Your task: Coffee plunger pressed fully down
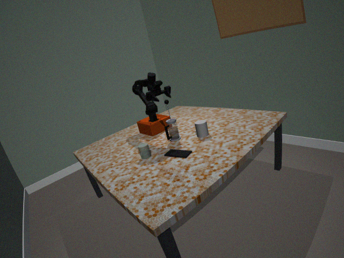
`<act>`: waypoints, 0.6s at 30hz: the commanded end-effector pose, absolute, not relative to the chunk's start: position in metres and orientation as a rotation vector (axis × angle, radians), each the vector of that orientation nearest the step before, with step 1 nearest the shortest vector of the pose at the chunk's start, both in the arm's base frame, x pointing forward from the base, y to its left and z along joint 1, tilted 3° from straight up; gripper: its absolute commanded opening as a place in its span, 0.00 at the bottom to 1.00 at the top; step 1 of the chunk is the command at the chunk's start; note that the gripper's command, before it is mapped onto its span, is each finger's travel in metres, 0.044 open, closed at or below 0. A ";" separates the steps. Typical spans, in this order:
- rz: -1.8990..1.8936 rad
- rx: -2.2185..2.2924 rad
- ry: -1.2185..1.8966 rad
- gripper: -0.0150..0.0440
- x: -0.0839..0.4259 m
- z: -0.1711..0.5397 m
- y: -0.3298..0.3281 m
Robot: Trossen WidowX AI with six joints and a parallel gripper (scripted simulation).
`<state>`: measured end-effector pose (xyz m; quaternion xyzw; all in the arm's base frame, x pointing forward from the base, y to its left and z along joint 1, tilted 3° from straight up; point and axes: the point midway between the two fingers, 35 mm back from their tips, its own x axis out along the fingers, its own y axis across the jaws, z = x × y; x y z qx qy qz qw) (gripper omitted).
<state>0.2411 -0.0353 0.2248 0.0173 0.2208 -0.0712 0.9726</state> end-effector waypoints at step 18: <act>-0.146 0.032 0.455 0.82 0.262 0.209 -0.039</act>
